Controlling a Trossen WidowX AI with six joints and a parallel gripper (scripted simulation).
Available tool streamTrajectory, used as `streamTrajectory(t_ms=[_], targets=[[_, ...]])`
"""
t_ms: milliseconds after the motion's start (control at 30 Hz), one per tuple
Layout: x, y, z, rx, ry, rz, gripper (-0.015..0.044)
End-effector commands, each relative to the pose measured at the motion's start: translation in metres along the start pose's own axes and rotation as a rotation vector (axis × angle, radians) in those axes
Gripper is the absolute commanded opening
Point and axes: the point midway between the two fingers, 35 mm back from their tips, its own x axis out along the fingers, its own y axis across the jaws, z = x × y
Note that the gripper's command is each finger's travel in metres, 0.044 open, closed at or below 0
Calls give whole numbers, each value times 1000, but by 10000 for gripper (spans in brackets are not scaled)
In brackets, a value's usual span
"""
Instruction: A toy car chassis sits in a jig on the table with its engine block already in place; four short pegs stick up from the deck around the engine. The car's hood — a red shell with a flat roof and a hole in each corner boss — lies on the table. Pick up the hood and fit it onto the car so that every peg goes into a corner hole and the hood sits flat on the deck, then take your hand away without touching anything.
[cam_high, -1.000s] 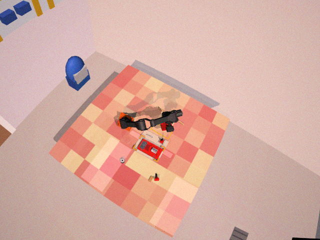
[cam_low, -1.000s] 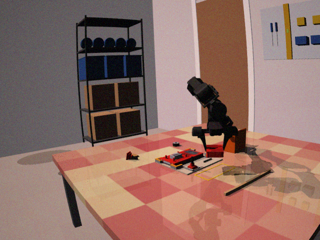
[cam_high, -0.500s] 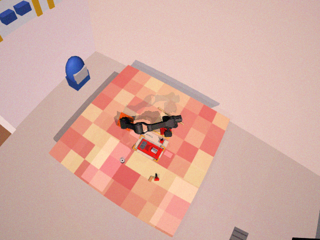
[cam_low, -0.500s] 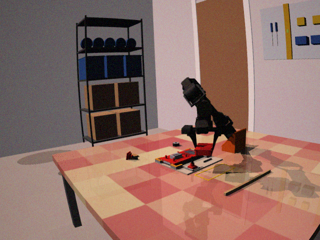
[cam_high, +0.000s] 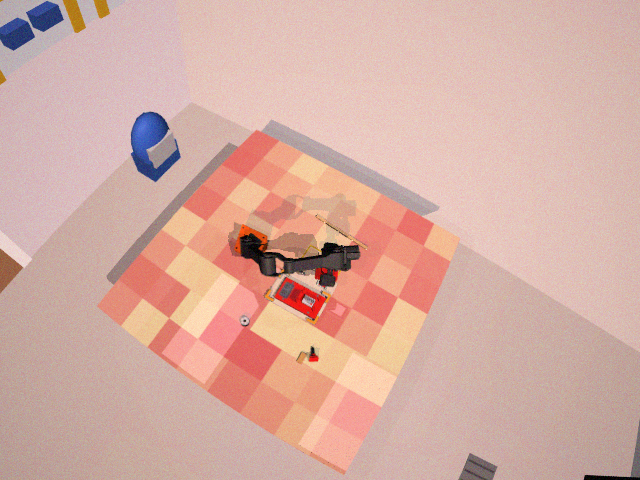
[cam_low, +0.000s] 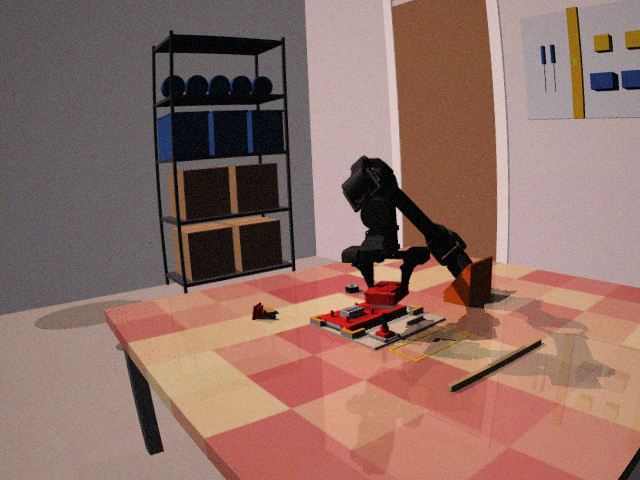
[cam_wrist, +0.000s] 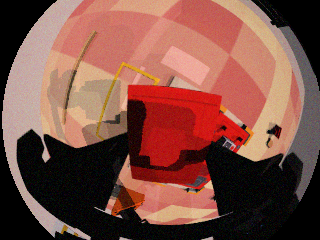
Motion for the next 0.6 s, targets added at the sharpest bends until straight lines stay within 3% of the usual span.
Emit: streamTrajectory(t_ms=[0,567], targets=[[-3,-13,-5,47,-6,0,0],[-5,-82,-35,269,-13,-22,0]])
